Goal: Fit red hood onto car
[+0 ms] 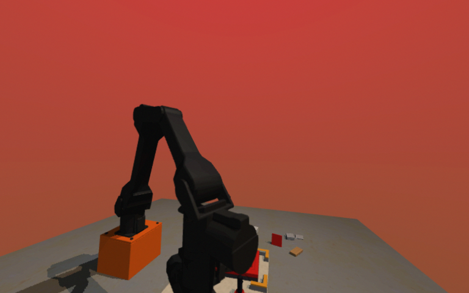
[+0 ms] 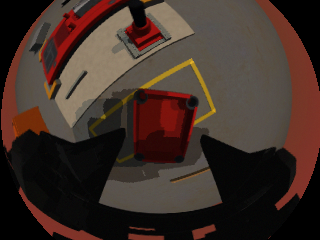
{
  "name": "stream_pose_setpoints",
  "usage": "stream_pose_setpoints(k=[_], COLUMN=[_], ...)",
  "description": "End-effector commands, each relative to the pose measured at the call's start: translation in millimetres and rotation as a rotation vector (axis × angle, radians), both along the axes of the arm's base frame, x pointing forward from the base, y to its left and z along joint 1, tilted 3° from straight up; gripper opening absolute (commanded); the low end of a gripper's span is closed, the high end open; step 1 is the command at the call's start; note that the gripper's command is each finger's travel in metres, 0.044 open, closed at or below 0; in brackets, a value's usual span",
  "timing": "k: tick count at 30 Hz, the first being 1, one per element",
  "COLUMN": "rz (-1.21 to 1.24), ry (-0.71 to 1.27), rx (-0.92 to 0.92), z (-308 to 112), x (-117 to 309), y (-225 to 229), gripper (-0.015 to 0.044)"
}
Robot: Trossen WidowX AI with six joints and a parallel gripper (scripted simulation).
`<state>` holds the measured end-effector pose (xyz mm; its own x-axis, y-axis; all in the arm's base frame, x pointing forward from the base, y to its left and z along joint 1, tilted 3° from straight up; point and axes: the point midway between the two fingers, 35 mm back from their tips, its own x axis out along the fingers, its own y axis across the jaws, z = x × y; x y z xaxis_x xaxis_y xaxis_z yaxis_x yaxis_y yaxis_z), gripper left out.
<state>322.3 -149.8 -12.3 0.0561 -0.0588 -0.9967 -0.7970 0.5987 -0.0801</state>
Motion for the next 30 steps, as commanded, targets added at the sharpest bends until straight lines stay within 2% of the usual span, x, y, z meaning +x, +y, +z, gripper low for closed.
stream_pose_setpoints(k=[1,29,30], rz=[0.004,0.004,0.0], ry=[0.005,0.005,0.0], rx=[0.0,0.0,0.0], z=[-3.6,-17.2,-14.1], x=[-1.3,-0.8,0.6], y=[0.0,-0.8,-0.8], gripper=[0.044,0.044,0.0414])
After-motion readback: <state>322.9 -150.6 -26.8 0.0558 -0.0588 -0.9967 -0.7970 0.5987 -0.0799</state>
